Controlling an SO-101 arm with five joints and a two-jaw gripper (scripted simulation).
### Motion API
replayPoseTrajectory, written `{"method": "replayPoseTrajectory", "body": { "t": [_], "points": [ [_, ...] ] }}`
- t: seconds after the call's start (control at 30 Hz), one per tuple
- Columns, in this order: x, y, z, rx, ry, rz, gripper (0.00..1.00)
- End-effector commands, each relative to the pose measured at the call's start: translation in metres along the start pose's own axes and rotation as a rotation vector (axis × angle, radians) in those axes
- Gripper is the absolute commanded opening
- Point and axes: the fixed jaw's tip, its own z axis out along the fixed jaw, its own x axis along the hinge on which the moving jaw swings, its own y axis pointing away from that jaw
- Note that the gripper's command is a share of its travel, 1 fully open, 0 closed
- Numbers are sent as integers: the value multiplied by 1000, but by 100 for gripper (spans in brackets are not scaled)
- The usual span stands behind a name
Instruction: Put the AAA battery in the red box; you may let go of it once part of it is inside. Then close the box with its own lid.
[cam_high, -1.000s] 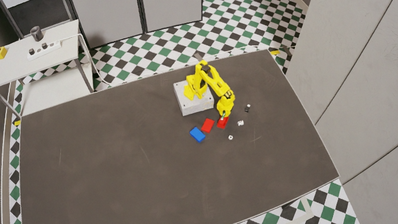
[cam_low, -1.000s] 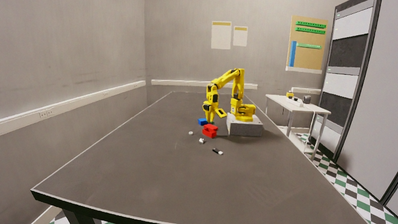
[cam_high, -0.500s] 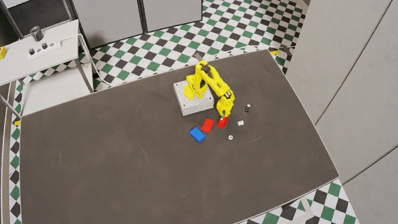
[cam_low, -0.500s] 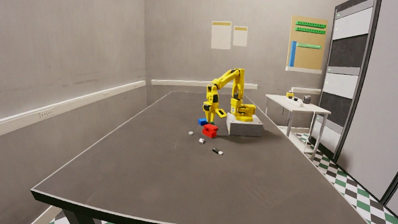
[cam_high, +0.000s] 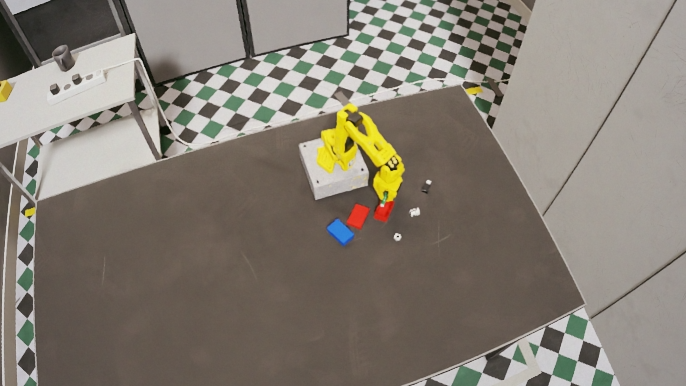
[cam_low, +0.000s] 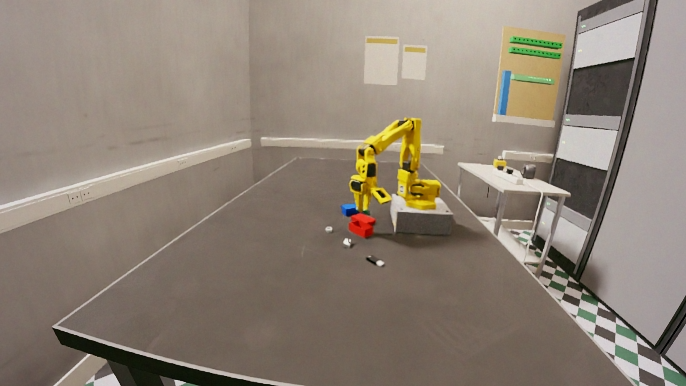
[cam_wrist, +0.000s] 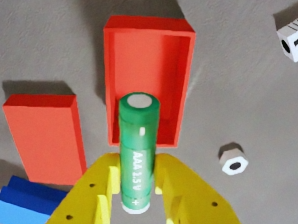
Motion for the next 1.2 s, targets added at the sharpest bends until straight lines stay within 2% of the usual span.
{"method": "replayPoseTrajectory", "body": {
  "t": [0.0,1.17],
  "points": [
    [1,1,0,5,0,1,3],
    [1,-2,2,5,0,1,3]
  ]
}}
